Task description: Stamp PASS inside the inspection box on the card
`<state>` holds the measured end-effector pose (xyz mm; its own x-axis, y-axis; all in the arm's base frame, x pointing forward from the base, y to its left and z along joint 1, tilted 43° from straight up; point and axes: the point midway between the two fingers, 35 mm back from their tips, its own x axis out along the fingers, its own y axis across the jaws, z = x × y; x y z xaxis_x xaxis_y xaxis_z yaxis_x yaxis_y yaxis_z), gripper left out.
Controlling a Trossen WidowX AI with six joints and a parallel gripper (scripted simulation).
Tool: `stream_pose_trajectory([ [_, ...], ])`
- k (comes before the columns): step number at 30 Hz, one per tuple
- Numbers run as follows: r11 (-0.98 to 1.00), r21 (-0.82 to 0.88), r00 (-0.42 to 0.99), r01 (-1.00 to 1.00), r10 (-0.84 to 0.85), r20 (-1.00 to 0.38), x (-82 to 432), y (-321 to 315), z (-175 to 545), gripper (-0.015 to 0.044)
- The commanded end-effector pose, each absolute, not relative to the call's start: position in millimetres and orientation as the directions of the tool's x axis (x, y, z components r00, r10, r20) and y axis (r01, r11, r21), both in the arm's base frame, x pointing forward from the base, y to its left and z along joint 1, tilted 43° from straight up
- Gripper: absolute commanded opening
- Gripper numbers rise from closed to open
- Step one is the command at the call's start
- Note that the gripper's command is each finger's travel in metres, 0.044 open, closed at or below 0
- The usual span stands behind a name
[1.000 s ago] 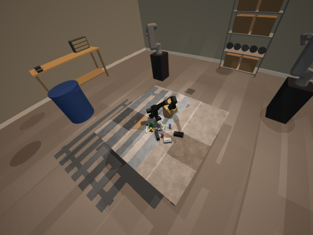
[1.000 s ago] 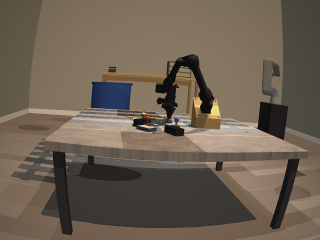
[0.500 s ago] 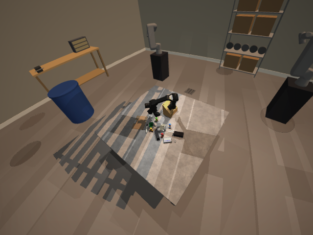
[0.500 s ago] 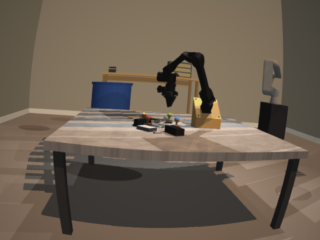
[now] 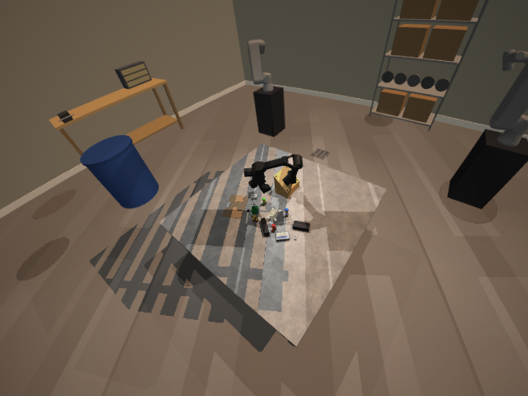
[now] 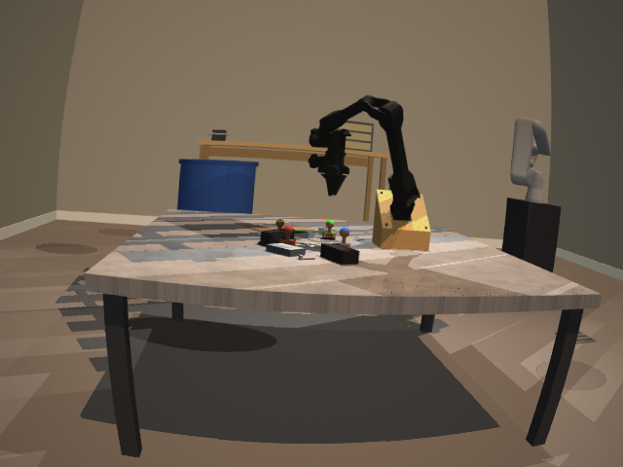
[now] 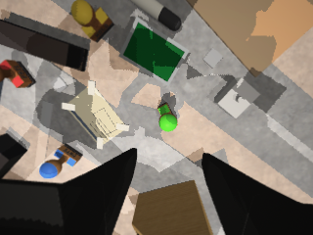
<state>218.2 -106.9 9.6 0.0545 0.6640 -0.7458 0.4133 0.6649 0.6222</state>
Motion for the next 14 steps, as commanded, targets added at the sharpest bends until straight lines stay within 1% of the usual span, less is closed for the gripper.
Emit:
stream_pose_trajectory([
  [1, 0.669, 0.620, 0.049, 0.410, 0.663, -0.747, 217.3, -107.2, 9.9, 0.0256],
  [14, 0.665, 0.622, 0.054, 0.413, 0.664, -0.746, 218.1, -107.0, 9.8, 0.0256],
])
